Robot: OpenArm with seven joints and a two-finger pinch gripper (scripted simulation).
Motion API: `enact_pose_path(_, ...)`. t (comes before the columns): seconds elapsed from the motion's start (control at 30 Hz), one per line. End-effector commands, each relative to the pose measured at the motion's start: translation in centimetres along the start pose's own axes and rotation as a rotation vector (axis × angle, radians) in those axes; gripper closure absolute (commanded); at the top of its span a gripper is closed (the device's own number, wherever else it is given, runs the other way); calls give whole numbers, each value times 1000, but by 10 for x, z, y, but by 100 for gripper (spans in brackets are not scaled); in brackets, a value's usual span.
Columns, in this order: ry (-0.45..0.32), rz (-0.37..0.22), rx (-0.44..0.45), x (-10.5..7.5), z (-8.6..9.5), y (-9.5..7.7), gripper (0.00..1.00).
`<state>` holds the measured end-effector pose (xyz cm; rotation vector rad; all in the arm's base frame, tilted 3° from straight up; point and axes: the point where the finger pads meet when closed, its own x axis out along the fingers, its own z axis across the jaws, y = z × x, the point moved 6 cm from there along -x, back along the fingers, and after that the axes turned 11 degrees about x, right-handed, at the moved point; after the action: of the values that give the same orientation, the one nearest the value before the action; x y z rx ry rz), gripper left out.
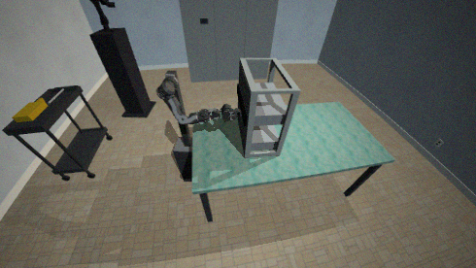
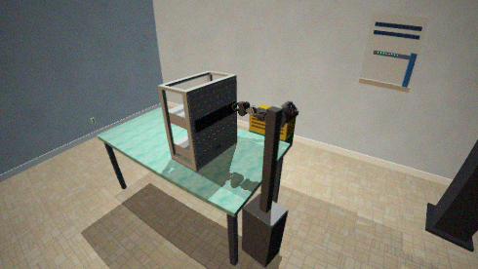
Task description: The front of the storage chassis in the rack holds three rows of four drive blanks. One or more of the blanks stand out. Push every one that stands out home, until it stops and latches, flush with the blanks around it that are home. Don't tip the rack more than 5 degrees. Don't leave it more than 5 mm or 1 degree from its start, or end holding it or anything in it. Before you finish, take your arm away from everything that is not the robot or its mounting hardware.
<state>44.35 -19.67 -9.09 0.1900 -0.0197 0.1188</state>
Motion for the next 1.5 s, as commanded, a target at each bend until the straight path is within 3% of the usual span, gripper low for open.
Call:
enact_pose_path(0.0,-13,12,-7,2,2,2,100)
enact_pose_path(1.47,-13,12,-7,9,4,3,100)
